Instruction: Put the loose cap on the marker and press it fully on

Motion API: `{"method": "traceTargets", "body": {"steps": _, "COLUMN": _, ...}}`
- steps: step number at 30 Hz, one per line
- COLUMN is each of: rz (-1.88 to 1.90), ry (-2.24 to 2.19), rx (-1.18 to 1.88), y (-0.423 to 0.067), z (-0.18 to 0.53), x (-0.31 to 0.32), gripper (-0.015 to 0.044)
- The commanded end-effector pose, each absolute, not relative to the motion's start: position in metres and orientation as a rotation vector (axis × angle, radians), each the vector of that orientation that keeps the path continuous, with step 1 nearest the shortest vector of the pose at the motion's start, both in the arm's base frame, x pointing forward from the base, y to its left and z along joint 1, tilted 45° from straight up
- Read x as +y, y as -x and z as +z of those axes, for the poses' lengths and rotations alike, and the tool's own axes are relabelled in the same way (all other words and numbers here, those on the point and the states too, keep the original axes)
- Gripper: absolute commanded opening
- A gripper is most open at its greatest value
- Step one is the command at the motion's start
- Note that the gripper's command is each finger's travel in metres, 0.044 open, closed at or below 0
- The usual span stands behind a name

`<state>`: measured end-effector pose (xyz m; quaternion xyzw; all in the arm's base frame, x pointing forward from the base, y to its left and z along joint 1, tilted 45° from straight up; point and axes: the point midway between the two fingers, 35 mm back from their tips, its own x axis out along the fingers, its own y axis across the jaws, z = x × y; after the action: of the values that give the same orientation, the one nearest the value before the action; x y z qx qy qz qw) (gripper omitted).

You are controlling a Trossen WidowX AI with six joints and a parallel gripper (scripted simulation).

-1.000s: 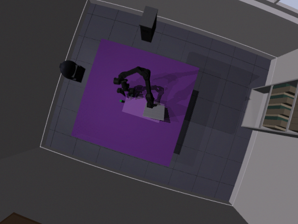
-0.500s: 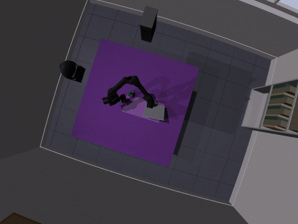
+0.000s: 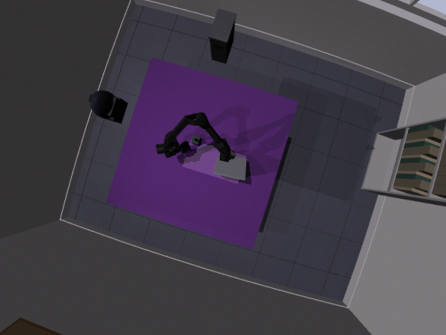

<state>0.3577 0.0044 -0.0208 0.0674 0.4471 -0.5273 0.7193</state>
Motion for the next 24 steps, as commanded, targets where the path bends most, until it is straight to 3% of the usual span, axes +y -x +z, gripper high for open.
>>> {"method": "traceTargets", "body": {"steps": 1, "rz": -1.164, "ry": -0.142, "rx": 0.989, "y": -0.358, "z": -0.025, "x": 0.0, "gripper": 0.0244}}
{"method": "traceTargets", "body": {"steps": 24, "rz": -1.165, "ry": -0.141, "rx": 0.988, "y": -0.36, "z": -0.05, "x": -0.026, "gripper": 0.0244}}
